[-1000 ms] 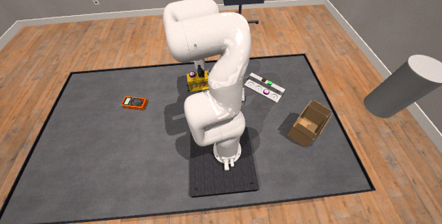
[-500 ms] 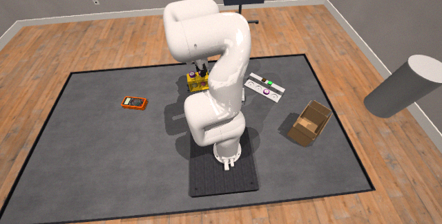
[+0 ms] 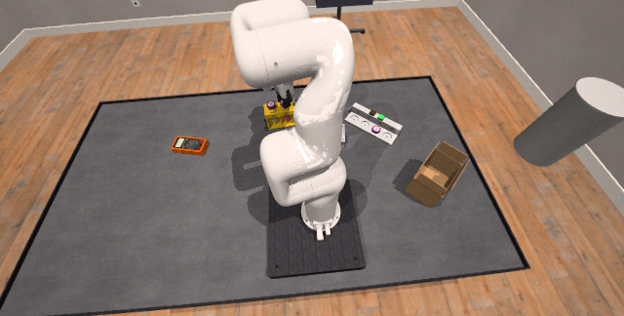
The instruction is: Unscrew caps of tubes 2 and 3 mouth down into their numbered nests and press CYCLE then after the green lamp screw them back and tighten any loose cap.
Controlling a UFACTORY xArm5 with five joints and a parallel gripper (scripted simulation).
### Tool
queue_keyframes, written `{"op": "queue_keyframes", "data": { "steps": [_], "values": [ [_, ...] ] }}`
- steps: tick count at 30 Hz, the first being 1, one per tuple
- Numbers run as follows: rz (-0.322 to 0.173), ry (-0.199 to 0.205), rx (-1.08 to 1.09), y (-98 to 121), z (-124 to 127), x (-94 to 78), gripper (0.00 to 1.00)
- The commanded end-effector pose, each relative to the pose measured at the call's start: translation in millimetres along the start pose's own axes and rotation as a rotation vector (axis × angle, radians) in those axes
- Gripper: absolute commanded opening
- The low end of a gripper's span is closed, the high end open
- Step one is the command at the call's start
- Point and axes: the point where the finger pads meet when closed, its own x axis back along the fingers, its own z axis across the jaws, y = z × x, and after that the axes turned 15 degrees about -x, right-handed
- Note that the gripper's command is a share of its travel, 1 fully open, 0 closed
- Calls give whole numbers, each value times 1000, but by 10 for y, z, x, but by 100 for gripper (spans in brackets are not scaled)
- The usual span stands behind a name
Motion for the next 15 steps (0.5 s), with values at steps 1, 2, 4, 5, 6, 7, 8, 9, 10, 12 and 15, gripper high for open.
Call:
{"op": "queue_keyframes", "data": {
  "steps": [1, 2, 4, 5, 6, 7, 8, 9, 10, 12, 15],
  "values": [
    [5, 4, 0, 0, 13, 14, 0],
    [5, 4, 0, 0, 13, 14, 0],
    [5, 4, -67, 0, 13, 13, 0],
    [5, 4, -100, 0, 13, 12, 0],
    [5, 4, -133, 0, 13, 12, 0],
    [5, 4, -167, 0, 13, 11, 0],
    [5, 3, -200, 0, 13, 11, 0],
    [5, 3, -233, 0, 13, 10, 0],
    [5, 3, -267, 0, 13, 10, 0],
    [5, 3, -333, 0, 13, 9, 0],
    [5, 3, -433, 0, 13, 7, 0]
  ]
}}
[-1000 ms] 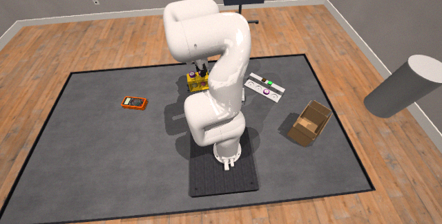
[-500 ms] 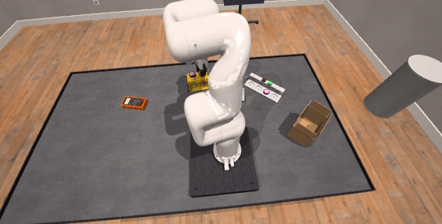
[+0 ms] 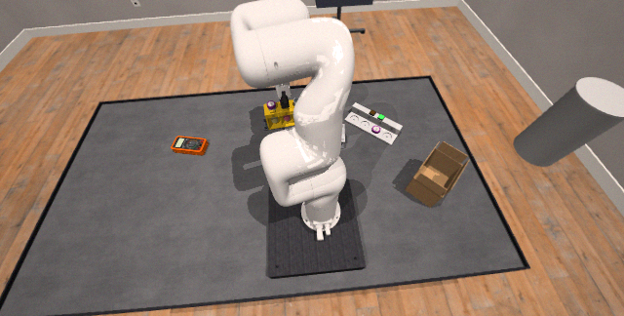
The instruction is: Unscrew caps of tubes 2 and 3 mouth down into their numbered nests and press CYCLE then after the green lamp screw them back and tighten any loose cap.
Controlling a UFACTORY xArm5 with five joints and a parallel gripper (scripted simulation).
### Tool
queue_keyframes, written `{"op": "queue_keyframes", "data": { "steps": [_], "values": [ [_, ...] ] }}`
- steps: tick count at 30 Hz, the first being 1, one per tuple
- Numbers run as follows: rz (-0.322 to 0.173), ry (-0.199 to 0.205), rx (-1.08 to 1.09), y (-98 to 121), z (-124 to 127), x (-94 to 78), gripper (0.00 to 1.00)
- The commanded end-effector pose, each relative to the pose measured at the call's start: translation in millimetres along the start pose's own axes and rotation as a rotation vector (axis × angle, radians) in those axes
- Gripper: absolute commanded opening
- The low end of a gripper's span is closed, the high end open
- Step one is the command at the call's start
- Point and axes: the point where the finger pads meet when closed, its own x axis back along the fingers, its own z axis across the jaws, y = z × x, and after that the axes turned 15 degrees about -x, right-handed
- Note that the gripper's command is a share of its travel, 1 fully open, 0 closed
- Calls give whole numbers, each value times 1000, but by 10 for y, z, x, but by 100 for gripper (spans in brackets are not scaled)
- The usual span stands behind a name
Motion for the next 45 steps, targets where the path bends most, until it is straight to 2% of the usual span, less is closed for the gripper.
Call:
{"op": "queue_keyframes", "data": {
  "steps": [1, 4, 12, 16, 17, 29, 45],
  "values": [
    [6, 2, -124, -4, 11, 8, 0],
    [6, 2, -157, -4, 11, 8, 0],
    [6, 1, -424, -4, 11, 4, 0],
    [6, 1, -443, -4, 11, 3, 0],
    [6, 1, -443, -4, 11, 3, 46],
    [6, 1, -443, -4, 11, 3, 46],
    [5, 2, 117, -4, 11, 13, 46]
  ]
}}
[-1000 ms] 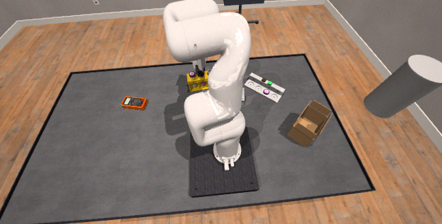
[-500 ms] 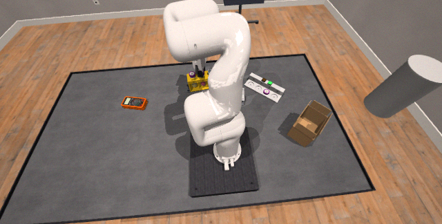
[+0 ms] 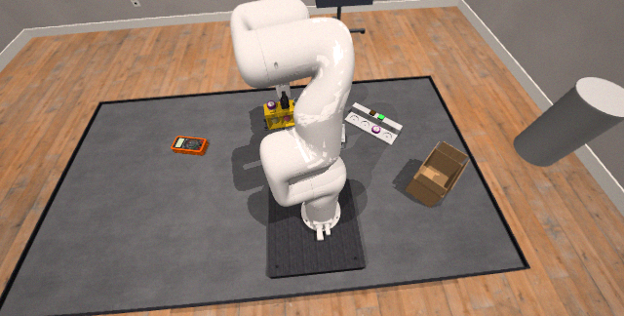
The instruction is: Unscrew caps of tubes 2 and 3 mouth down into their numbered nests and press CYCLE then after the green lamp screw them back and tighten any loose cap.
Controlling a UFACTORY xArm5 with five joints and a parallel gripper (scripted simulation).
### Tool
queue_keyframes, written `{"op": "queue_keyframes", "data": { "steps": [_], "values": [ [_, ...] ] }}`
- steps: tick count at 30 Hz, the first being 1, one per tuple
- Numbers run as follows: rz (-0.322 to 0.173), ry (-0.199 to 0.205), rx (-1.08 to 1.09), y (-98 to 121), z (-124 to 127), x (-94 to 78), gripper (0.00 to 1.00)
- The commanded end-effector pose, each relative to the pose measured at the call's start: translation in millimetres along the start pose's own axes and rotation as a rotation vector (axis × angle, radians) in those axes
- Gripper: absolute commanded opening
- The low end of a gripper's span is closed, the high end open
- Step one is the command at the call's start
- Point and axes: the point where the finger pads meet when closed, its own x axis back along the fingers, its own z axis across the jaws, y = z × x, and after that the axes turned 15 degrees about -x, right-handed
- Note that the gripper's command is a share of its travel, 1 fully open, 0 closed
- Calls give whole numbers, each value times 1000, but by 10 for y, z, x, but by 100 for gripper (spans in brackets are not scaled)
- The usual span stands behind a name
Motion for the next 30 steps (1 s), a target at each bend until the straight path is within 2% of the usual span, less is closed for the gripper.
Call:
{"op": "queue_keyframes", "data": {
  "steps": [1, 17, 22, 23, 30],
  "values": [
    [5, 3, 154, -4, 14, 14, 46],
    [5, 4, 714, -4, 14, 14, 46],
    [5, 4, 732, -4, 14, 14, 46],
    [5, 4, 732, -4, 14, 14, 0],
    [5, 4, 732, -4, 14, 14, 0]
  ]
}}
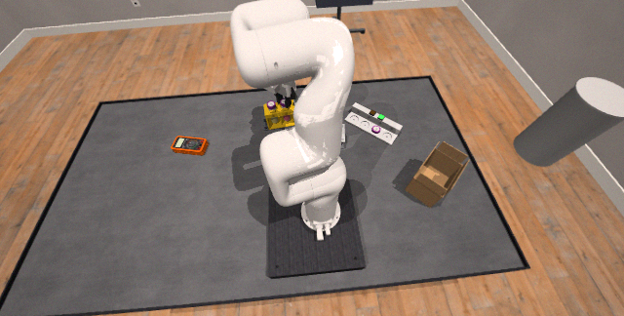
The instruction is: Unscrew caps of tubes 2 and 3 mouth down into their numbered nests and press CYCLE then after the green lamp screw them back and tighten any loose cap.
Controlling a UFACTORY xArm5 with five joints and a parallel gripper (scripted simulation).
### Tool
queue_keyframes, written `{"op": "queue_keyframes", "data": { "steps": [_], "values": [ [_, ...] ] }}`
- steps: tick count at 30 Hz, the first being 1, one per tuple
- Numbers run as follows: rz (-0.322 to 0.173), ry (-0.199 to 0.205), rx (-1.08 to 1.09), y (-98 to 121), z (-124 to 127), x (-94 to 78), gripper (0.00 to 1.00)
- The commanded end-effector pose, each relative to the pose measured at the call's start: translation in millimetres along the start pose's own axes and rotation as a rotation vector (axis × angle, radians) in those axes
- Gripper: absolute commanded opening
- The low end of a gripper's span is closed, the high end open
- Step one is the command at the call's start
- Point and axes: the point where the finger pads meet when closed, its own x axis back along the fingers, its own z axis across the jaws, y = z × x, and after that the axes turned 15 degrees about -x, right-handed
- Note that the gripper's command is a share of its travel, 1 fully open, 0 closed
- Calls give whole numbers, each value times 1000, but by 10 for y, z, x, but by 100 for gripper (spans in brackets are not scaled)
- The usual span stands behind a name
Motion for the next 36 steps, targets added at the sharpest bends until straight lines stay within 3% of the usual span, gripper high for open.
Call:
{"op": "queue_keyframes", "data": {
  "steps": [1, 7, 36],
  "values": [
    [3, 6, 0, 5, 13, 14, 0],
    [3, 6, 0, 5, 13, 14, 0],
    [6, 3, -1250, 5, 13, 7, 0]
  ]
}}
